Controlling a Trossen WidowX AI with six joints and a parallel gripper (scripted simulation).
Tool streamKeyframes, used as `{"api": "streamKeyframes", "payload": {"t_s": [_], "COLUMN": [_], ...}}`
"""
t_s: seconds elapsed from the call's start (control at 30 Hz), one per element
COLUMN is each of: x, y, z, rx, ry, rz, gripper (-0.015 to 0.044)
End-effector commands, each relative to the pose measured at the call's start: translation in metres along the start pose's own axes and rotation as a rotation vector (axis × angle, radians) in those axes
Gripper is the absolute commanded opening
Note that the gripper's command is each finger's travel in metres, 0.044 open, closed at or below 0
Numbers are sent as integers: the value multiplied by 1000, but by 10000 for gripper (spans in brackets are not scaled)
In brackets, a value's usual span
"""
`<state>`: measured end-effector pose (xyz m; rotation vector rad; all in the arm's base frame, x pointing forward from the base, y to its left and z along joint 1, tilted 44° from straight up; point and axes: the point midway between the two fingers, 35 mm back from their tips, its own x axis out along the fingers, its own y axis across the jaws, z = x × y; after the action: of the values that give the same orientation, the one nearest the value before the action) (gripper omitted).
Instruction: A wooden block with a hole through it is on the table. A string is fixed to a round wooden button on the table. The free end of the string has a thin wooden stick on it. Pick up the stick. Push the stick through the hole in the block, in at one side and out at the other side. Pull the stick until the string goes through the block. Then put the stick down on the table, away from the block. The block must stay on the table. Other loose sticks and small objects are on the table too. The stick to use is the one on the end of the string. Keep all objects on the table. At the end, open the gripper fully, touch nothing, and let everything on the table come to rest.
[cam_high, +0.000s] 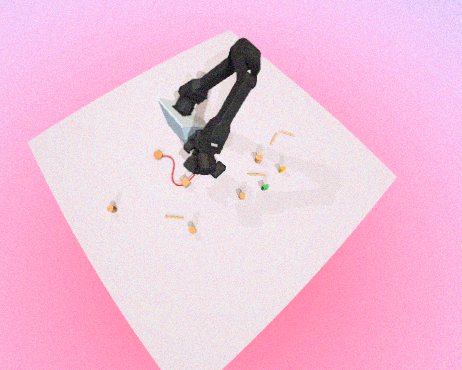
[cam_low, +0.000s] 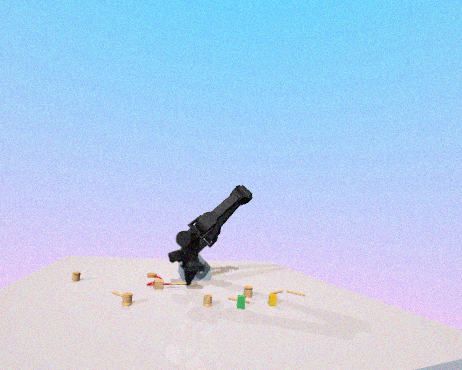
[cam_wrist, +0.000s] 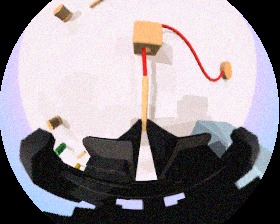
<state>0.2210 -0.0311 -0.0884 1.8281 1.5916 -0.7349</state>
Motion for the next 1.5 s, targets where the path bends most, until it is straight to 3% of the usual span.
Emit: {"api": "streamKeyframes", "payload": {"t_s": [0.0,1.47], "x": [0,12], "y": [0,-1], "z": [-4,-15], "rx": [7,-1], "ry": [2,3], "rz": [3,21], "gripper": [0,0]}}
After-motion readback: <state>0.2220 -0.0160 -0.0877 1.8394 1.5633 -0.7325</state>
